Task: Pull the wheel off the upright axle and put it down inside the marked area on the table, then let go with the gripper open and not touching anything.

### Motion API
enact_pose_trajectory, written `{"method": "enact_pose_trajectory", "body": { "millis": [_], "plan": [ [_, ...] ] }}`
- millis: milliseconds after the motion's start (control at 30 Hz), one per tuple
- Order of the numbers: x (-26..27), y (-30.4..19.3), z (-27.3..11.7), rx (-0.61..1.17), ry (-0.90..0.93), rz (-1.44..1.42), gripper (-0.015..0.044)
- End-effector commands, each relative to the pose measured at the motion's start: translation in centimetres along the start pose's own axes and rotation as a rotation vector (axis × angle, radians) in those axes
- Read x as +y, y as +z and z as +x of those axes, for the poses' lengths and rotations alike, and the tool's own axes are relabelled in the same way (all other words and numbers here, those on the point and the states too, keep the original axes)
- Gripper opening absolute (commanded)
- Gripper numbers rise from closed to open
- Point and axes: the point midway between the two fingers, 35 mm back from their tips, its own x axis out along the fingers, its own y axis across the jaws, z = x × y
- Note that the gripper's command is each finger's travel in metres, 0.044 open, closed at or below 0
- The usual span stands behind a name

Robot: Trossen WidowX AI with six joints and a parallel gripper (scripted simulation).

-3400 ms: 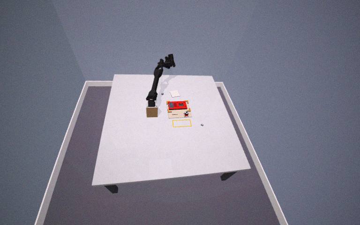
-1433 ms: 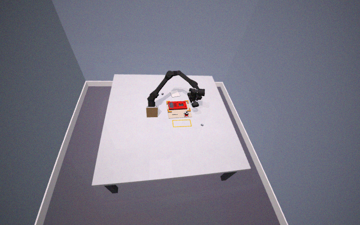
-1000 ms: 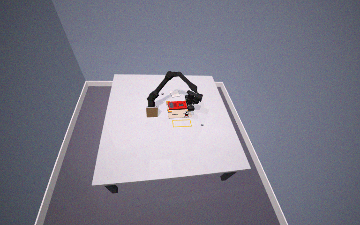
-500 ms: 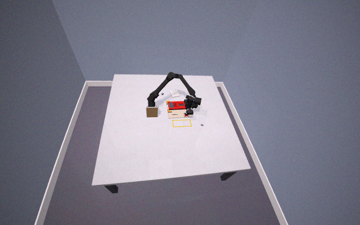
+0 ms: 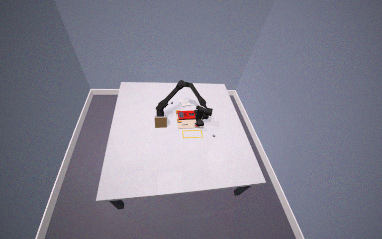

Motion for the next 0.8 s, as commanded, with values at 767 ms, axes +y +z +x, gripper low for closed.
{"method": "enact_pose_trajectory", "body": {
  "millis": [767],
  "plan": [
    [0.00,0.05,-0.70,-0.001,0.000,-0.001,0.0000]
  ]
}}
